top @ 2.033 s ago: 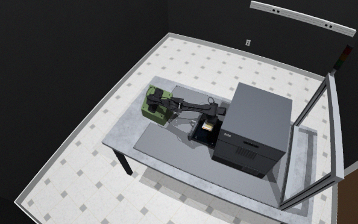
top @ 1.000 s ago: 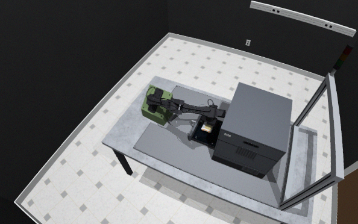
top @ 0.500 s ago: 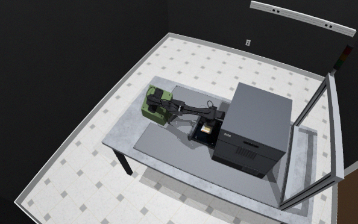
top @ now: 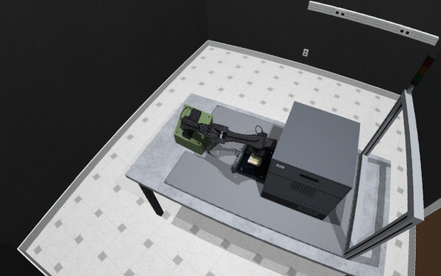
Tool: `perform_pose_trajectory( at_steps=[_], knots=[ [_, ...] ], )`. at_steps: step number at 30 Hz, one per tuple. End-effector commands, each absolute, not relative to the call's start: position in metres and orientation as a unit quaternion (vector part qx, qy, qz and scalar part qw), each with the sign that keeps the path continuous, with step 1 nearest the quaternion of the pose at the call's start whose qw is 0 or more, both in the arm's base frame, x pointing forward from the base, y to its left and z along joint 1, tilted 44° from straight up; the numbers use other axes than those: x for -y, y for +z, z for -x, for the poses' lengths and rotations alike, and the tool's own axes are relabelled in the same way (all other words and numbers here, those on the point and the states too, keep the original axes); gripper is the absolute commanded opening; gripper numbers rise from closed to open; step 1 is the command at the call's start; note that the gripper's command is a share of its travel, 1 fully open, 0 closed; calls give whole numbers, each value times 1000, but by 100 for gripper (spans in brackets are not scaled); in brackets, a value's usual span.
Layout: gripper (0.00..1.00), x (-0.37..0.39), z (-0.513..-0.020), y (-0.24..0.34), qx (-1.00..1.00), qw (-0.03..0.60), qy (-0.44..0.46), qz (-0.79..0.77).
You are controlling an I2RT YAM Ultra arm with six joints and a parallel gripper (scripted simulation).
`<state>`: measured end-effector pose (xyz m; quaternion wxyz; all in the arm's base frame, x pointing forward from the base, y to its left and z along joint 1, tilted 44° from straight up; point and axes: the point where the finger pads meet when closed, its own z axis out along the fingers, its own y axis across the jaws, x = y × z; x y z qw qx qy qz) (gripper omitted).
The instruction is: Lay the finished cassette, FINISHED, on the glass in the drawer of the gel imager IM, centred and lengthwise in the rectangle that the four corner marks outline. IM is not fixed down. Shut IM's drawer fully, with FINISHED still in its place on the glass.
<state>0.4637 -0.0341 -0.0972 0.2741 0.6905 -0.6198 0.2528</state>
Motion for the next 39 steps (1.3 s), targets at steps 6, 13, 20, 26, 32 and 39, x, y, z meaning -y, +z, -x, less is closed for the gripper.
perform_pose_trajectory(
  at_steps=[6, 13, 20, 26, 32, 39],
  knots=[
    [0, 26, -470, -99, 616, 263, 257, -697],
    [0, 27, -475, -94, 619, 257, 262, -694],
    [0, 27, -474, -100, 616, 261, 260, -696],
    [0, 30, -477, -97, 620, 256, 264, -693],
    [0, 29, -476, -100, 617, 258, 261, -696],
    [0, 32, -477, -100, 620, 258, 262, -693]
  ],
)
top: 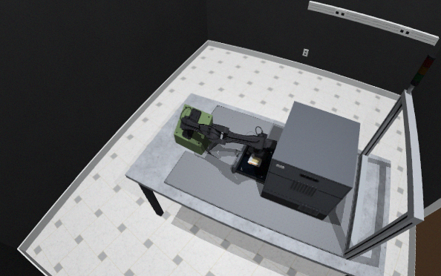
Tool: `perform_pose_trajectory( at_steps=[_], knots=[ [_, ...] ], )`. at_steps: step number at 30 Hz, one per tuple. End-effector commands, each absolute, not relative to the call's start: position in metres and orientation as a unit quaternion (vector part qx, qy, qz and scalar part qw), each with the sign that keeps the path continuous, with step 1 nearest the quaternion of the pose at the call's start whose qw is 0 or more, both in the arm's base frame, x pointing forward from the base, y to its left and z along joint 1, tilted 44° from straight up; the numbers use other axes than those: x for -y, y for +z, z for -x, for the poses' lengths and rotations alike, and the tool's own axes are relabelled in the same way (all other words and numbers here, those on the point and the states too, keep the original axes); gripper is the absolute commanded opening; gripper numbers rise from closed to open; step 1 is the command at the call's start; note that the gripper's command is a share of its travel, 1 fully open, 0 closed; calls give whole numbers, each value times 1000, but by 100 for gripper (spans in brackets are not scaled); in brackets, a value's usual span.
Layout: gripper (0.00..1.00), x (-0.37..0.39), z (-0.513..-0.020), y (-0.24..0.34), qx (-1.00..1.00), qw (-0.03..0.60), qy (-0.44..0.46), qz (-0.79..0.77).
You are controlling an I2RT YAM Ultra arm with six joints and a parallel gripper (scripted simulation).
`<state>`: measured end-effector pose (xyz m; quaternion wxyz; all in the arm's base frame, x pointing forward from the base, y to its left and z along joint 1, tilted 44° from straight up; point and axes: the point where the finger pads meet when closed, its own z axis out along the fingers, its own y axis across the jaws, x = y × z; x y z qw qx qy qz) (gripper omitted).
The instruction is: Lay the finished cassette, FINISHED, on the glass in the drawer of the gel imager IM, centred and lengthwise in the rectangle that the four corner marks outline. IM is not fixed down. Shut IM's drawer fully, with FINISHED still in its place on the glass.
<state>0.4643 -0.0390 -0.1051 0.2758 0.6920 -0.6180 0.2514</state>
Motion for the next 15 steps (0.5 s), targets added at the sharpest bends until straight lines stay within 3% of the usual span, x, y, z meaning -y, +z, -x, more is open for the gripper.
perform_pose_trajectory(
  at_steps=[1, 15],
  knots=[
    [0, 32, -477, -101, 619, 259, 261, -694],
    [0, 35, -466, -113, 612, 272, 252, -699]
  ],
)
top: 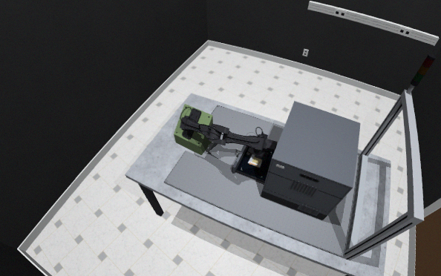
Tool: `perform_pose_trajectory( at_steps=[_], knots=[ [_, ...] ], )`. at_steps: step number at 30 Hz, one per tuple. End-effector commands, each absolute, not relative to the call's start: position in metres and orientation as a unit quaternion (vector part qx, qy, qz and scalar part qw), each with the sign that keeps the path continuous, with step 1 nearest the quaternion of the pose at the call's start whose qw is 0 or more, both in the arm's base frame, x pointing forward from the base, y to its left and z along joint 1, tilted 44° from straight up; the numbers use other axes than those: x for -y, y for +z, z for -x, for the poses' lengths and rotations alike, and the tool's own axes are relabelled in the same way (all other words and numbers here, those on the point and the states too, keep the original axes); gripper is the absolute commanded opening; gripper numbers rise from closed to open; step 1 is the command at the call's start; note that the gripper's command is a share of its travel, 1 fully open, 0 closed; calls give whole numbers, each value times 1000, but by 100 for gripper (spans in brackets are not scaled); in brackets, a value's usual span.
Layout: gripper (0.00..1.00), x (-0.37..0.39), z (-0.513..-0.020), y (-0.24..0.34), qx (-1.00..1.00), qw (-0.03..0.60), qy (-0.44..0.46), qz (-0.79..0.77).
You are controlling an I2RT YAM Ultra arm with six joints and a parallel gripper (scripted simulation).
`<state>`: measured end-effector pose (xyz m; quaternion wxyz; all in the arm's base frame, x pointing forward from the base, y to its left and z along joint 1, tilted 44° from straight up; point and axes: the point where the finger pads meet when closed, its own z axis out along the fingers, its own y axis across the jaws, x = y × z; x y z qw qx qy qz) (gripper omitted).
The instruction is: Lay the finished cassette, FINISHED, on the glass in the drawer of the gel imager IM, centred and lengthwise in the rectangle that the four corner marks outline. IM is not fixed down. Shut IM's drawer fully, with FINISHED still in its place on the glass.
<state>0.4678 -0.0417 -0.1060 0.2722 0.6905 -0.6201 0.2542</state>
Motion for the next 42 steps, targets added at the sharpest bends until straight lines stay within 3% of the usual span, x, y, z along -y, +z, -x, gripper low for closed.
perform_pose_trajectory(
  at_steps=[1, 42],
  knots=[
    [0, 36, -464, -113, 611, 273, 251, -699],
    [0, 39, -470, -106, 618, 266, 258, -693]
  ],
)
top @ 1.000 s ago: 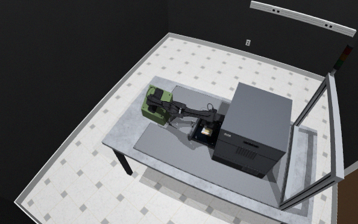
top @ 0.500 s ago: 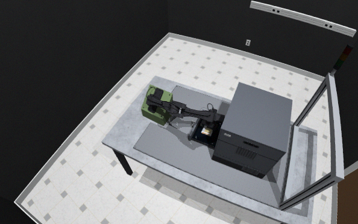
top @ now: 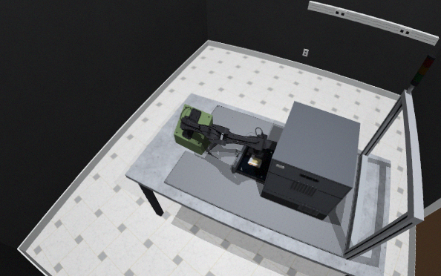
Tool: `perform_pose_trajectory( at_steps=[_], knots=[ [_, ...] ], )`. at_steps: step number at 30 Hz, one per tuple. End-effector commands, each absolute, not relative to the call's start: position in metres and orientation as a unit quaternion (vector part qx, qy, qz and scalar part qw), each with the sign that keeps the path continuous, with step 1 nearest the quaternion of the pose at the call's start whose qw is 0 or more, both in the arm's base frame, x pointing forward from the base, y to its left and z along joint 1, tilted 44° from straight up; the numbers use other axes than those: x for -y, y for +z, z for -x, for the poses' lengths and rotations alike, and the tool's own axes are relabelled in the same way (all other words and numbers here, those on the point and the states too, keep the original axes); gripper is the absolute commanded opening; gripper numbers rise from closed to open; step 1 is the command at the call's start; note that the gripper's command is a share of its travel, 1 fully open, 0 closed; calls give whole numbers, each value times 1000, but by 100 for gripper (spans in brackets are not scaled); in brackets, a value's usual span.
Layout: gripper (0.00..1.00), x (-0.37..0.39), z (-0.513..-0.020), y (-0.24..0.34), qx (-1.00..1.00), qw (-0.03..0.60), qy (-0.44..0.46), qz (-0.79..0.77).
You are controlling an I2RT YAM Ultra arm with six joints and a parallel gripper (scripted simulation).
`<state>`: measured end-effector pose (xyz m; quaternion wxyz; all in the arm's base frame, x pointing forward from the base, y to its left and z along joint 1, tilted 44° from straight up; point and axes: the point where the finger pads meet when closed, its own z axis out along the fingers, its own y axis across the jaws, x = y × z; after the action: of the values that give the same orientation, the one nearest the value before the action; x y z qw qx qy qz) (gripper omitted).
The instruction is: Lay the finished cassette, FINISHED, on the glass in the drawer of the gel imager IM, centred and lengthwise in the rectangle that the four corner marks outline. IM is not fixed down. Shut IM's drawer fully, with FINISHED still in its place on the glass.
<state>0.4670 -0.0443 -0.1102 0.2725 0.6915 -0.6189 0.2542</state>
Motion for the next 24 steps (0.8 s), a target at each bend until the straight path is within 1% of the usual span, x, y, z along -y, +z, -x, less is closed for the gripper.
perform_pose_trajectory(
  at_steps=[1, 24],
  knots=[
    [0, 39, -470, -106, 618, 266, 258, -693],
    [0, 39, -469, -106, 618, 266, 258, -693]
  ],
)
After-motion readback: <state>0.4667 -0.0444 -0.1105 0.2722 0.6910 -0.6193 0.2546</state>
